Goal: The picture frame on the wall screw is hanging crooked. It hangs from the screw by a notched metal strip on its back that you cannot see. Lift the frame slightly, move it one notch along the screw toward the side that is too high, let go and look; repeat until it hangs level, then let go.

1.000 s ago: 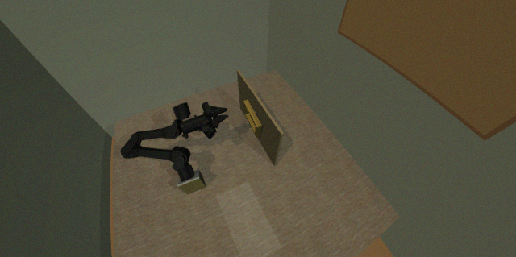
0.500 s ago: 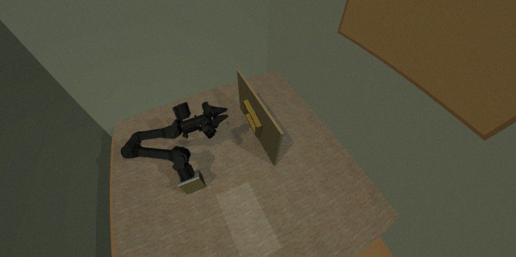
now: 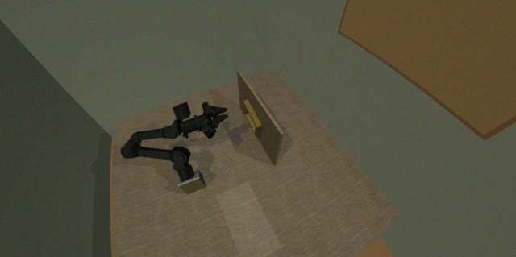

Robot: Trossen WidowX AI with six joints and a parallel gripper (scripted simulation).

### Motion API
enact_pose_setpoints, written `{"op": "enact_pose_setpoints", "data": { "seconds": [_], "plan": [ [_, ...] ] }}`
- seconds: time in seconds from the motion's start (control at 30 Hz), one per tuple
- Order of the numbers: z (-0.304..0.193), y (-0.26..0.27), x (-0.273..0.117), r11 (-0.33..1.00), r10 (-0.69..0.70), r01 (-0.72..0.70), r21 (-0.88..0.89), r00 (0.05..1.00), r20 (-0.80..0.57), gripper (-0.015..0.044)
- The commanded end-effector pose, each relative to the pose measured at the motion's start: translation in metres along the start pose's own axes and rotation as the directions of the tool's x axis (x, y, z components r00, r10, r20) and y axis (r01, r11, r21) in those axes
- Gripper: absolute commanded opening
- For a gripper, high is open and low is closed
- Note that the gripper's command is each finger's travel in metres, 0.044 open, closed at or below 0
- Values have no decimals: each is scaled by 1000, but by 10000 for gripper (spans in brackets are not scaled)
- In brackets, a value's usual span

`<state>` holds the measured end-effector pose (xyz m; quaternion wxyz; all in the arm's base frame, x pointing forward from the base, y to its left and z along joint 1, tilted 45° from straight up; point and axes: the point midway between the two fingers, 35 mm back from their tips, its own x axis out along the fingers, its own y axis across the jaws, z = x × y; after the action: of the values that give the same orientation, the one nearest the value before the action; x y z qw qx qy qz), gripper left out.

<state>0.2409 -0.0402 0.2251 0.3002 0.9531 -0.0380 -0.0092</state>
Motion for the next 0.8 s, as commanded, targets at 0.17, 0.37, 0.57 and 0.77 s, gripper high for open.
{"op": "enact_pose_setpoints", "data": {
  "seconds": [0.17, 0.37, 0.57, 0.77],
  "plan": [
    [-1, 0, 0, 1000, -2, 2, 6, 1000, -3, 260],
    [1, -5, 0, 1000, 0, 0, 1, 1000, -1, 260],
    [14, -47, -2, 1000, 0, 0, 7, 1000, -5, 260],
    [18, -57, -4, 1000, 0, 0, 9, 1000, -5, 260]
  ]
}}
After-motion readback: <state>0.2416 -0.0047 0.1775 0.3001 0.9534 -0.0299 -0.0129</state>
